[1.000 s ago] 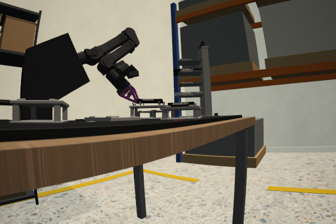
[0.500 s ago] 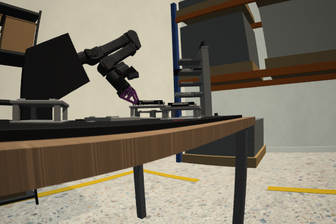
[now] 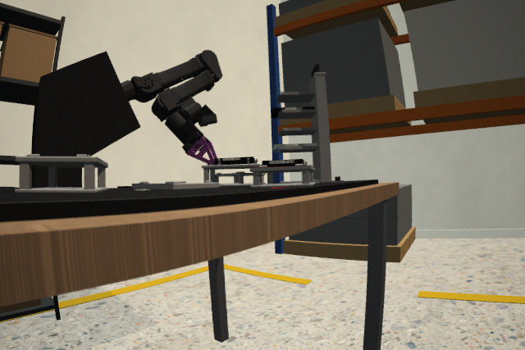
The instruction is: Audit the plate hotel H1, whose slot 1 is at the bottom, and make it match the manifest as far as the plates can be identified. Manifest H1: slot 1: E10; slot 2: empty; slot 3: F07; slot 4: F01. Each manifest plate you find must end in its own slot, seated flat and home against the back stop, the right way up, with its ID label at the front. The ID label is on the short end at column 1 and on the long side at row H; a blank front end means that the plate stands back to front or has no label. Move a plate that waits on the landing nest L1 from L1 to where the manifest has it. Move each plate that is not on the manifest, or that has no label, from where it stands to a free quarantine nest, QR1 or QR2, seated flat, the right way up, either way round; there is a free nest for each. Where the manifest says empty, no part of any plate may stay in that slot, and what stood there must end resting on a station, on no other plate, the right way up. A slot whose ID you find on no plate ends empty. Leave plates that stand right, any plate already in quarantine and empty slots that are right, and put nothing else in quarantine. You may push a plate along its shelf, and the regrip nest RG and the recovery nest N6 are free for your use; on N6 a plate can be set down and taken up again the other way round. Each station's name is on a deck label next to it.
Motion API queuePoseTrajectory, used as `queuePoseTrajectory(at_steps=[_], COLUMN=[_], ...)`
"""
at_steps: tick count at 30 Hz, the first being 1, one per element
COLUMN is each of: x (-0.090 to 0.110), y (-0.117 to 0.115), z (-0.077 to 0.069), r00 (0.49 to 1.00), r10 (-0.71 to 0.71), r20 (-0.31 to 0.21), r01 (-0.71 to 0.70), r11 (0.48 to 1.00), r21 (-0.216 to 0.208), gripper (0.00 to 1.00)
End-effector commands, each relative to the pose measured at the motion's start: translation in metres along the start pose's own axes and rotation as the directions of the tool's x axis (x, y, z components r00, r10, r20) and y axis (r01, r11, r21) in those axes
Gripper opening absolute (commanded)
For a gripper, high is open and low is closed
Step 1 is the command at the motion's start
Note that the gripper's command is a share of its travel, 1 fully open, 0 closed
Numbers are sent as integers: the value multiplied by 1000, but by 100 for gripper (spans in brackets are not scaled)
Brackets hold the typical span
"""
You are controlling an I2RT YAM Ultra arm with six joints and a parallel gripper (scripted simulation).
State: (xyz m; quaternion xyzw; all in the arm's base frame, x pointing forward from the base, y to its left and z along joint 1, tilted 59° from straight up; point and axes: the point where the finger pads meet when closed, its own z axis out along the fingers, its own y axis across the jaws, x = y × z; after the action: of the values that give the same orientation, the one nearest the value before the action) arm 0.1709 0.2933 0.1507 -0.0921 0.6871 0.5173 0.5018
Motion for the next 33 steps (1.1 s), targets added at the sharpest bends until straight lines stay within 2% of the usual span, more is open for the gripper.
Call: queuePoseTrajectory(at_steps=[1, 6, 7, 21, 22, 33], x=[-3, -1, 1, 1, 1, 1], y=[-2, -2, -3, -3, -3, -3], z=[1, 2, 3, 3, 3, 3], r00=[1000, 1000, 1000, 1000, 1000, 1000], r10=[1, 0, -2, -2, -2, -2], r20=[18, 12, 8, 8, 8, 8], r01=[-1, 0, 2, 2, 2, 2], r11=[1000, 1000, 1000, 1000, 1000, 1000], r21=[10, 14, 17, 17, 17, 17], gripper=[86, 86, 93, 93, 100, 100])
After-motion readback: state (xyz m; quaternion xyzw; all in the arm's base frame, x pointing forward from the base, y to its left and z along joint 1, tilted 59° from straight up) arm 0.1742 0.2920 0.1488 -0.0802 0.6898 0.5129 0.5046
